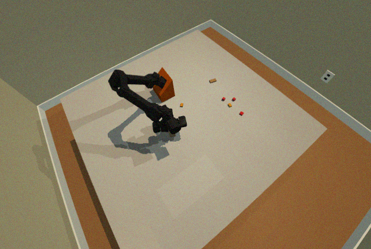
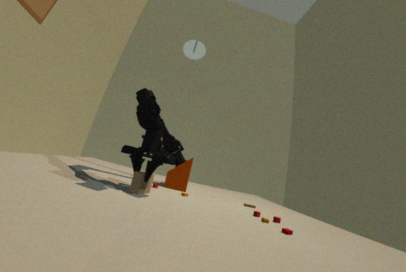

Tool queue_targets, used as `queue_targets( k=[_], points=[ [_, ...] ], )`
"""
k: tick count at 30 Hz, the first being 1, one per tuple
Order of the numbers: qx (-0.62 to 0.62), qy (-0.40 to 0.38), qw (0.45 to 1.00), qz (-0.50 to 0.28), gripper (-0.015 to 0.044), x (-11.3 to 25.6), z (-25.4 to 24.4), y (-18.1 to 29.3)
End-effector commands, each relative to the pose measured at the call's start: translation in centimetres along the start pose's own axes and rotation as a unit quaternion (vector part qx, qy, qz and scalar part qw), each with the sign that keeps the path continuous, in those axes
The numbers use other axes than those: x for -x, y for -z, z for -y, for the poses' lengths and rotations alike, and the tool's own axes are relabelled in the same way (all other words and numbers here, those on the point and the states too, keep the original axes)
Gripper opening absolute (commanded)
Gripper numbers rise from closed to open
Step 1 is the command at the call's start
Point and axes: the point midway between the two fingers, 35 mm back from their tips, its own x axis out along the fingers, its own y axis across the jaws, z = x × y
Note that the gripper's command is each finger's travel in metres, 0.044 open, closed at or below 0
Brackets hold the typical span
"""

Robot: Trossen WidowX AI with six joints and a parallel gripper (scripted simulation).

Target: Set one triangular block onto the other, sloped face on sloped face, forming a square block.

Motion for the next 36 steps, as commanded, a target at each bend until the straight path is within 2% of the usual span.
queue_targets(
  k=[1,13,22,24,28,30,36],
  points=[
    [0.000,0.000,1.000,0.000,0.0131,0.0,0.0,0.0],
    [0.000,0.000,1.000,0.000,0.0440,0.0,0.0,0.0],
    [0.000,0.000,1.000,0.000,0.0440,0.3,0.0,0.1],
    [0.000,0.002,1.000,0.001,0.0440,2.2,0.3,0.3],
    [0.000,0.004,1.000,0.001,0.0440,8.6,0.3,0.3],
    [0.000,0.002,1.000,0.001,0.0440,10.7,0.1,0.0],
    [0.000,0.002,1.000,0.001,0.0440,11.0,0.1,0.0]
  ],
)
